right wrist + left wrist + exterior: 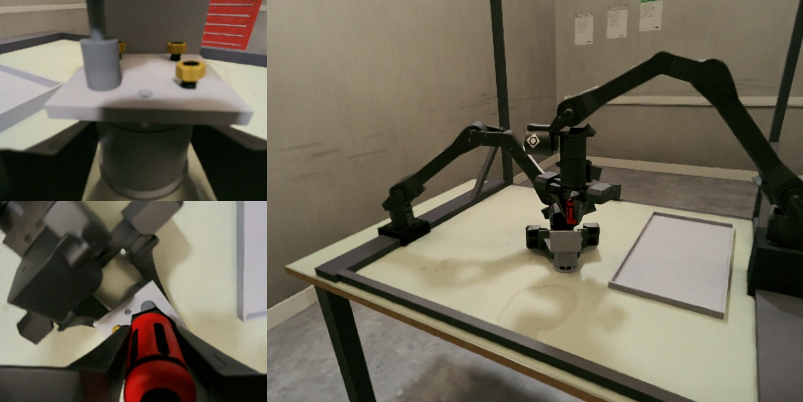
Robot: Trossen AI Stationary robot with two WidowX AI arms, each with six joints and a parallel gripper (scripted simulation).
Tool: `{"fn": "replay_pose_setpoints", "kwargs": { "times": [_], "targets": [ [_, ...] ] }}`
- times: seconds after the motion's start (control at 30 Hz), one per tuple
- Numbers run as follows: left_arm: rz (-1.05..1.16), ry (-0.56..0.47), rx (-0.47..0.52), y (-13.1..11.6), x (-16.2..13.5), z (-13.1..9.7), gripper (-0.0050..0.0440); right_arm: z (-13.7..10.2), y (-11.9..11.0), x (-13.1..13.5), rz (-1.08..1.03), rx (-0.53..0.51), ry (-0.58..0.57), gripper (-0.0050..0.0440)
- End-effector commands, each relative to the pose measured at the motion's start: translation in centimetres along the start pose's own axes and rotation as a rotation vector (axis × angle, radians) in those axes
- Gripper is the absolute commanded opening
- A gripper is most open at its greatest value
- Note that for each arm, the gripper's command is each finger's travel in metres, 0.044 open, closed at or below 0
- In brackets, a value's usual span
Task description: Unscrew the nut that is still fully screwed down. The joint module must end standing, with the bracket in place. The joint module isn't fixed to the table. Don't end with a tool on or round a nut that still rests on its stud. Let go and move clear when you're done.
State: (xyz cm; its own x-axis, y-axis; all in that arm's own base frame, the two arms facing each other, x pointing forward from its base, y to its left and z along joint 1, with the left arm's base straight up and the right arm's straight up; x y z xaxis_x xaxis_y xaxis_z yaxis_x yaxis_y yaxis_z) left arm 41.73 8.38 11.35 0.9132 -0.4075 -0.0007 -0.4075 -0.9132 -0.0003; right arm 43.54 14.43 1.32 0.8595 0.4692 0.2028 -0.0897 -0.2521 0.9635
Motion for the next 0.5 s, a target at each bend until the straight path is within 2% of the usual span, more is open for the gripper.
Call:
{"fn": "replay_pose_setpoints", "kwargs": {
  "times": [0.0,0.1,0.47],
  "targets": [
    [-0.104,0.012,0.007,-0.17,0.03,-0.30,0.0130,-0.25,2.11,0.93,0.051,-0.003,0.008,0.0245],
    [-0.104,0.012,0.007,-0.17,0.03,-0.30,0.0130,-0.25,2.11,0.93,0.051,-0.003,0.008,0.0245],
    [-0.557,0.014,0.004,-0.17,0.03,-0.33,0.0130,-0.25,2.11,0.93,0.051,-0.003,0.008,0.0245]
  ]
}}
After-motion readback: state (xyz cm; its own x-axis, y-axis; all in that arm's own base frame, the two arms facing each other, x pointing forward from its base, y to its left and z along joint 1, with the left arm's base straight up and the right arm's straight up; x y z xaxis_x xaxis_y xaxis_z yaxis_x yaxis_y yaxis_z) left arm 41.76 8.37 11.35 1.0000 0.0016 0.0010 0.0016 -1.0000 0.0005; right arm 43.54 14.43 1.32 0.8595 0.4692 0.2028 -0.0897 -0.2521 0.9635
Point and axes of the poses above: on each arm, the point midway between the two fingers, 35 mm back from their tips, its own z axis out along the fingers, its own x axis across the jaws, y = z × x, the point moved 8 cm from there along -z, back along the fingers, and after that the axes turned 12 degrees about z, right-handed, at the moved point
